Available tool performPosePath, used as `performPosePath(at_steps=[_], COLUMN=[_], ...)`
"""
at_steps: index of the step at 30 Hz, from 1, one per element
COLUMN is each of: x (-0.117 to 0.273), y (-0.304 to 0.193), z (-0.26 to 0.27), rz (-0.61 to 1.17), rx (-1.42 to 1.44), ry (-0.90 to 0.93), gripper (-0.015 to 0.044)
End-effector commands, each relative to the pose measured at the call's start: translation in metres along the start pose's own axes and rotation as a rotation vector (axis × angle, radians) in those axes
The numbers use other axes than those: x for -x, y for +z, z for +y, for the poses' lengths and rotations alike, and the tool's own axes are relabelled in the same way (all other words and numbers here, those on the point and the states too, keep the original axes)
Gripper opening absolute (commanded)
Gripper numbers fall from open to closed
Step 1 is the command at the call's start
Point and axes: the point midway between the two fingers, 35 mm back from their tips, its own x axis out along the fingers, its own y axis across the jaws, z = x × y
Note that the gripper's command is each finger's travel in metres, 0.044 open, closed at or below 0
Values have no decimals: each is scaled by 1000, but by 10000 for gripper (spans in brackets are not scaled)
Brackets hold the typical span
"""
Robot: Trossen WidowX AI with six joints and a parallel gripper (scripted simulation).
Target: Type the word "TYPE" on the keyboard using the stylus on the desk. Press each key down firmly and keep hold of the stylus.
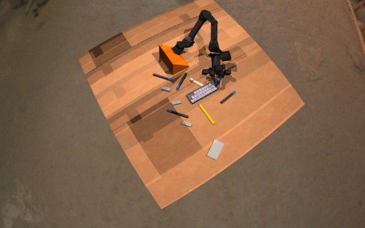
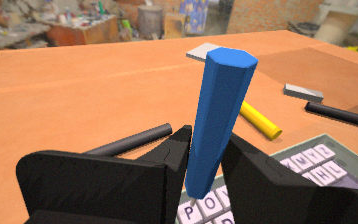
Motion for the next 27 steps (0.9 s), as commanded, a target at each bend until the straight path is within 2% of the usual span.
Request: performPosePath(at_steps=[1, 27], x=[-1, -5], y=[-2, -13], z=[-1, -2], rz=[-2, -2], rx=[-2, -3], ry=[-6, -6], gripper=[81, 81])
